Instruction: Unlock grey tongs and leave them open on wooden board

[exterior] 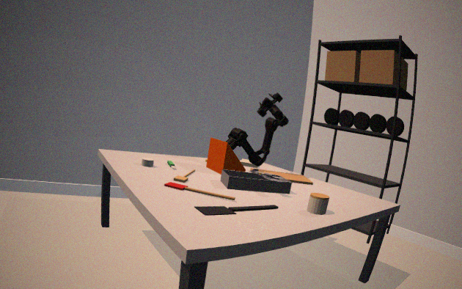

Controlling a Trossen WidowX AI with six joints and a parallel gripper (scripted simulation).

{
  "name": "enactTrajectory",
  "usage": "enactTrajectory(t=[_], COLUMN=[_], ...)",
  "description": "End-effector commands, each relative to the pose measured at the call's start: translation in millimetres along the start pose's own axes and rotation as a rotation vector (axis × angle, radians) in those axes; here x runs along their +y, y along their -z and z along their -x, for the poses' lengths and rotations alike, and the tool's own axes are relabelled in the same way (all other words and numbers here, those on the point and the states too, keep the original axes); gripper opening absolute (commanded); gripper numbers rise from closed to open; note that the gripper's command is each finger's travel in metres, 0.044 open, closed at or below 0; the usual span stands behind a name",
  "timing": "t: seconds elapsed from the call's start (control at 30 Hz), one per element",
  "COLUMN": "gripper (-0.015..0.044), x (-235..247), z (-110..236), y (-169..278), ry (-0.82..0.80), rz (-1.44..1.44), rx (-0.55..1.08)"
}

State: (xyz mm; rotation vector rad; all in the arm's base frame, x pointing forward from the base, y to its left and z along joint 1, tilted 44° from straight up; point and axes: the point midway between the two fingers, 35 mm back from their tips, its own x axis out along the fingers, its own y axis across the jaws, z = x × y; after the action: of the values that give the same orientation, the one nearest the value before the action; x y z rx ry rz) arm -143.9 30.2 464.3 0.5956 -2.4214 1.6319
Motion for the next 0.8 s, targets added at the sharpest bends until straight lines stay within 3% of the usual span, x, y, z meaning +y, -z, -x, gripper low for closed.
enactTrajectory(t=[0.0,0.17,0.47,0.77], gripper=[0.0374,0.026,0.026,0.026], x=[-1.7,-28.4,-94.4,-143.5], z=[-0.6,-5.9,13.1,96.0], y=[-2.1,-39.6,-143.9,-260.1], ry=[0.005,0.109,0.514,1.136], rz=[0.013,0.206,0.814,1.38], rx=[-0.006,-0.098,-0.268,-0.313])
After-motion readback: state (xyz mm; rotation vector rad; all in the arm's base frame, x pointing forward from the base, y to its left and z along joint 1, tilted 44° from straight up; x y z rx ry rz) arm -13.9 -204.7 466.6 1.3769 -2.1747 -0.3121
